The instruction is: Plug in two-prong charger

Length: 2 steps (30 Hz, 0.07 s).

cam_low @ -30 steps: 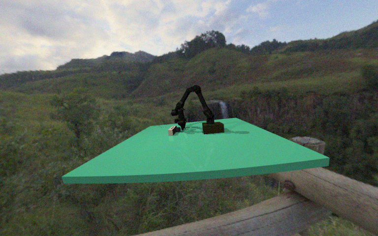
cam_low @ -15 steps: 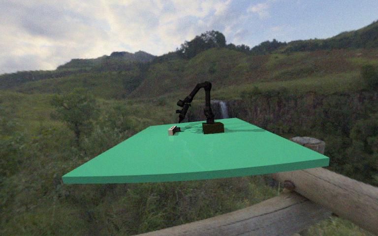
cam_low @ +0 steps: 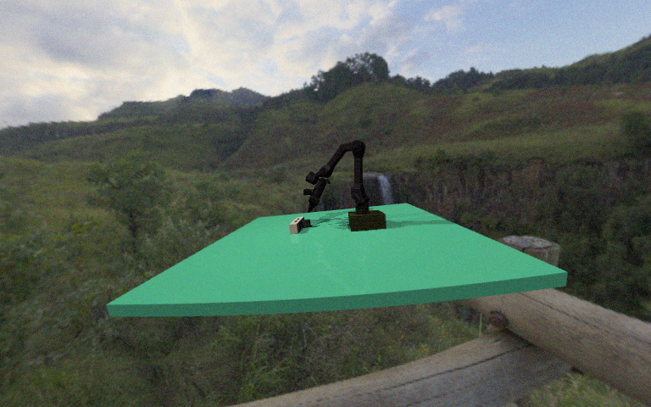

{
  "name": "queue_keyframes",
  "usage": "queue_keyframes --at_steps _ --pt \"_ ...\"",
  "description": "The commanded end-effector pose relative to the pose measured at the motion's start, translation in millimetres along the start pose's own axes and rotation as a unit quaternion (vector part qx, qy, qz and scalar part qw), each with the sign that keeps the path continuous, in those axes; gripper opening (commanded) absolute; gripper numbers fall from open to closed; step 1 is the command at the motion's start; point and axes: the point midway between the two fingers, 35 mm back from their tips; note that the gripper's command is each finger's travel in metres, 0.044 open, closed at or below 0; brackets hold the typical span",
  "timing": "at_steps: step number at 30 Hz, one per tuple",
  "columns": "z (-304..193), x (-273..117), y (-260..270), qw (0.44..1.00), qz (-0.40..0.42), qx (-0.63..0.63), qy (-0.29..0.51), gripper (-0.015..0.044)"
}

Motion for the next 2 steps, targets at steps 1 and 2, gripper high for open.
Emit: queue_keyframes --at_steps 1,2 --pt "-0.3 0.3 0.9 1.0 0.001 -0.003 -0.001 0.044" --pt "-0.3 0.3 0.9 1.0 0.001 -0.003 -0.001 0.044"
Point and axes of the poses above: the point midway between the two fingers, 35 mm back from their tips, its own x axis out along the fingers, its own y axis across the jaws, z = x × y, and after that the axes turned 13 degrees about -x, right-handed
